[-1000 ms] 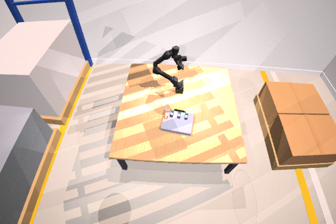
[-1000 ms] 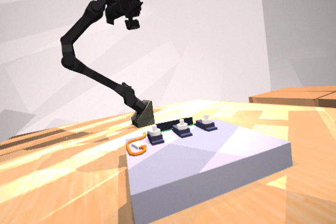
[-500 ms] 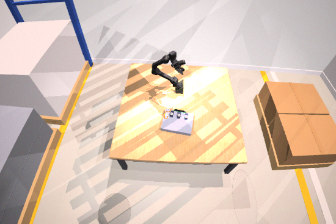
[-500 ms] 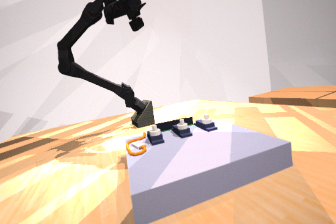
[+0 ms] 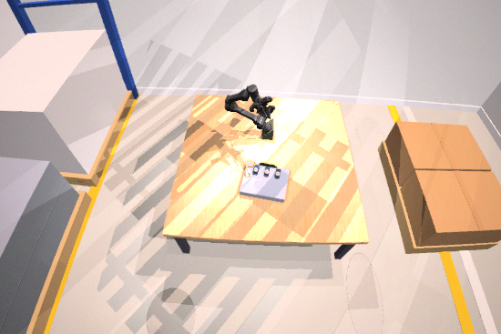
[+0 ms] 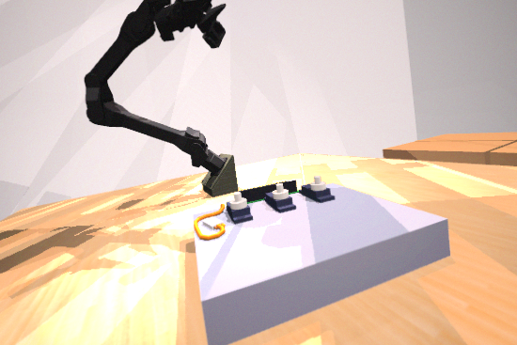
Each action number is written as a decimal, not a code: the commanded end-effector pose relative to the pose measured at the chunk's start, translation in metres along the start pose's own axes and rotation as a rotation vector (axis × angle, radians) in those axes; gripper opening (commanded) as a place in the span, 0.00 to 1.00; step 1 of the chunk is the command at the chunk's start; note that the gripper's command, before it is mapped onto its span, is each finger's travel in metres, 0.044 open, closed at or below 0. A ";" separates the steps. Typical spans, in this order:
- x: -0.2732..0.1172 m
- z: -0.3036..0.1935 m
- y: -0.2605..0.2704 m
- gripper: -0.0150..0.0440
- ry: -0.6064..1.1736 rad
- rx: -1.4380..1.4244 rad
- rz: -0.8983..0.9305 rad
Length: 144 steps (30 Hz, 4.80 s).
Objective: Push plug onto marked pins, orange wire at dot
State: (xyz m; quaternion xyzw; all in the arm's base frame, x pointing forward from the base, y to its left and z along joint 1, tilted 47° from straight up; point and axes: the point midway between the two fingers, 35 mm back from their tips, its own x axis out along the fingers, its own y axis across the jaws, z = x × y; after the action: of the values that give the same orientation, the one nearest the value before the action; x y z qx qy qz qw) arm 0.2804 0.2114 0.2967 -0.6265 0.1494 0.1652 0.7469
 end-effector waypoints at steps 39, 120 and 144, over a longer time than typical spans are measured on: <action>0.033 -0.136 -0.057 0.45 -0.173 1.024 -0.220; 0.128 -0.357 0.053 0.45 1.450 0.727 0.196; 0.134 -0.391 0.074 0.40 1.451 0.726 0.195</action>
State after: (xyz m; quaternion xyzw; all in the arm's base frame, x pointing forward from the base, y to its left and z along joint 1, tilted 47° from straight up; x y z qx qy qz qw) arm 0.3624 -0.1522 0.1079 -0.2787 0.6943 -0.2760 0.6035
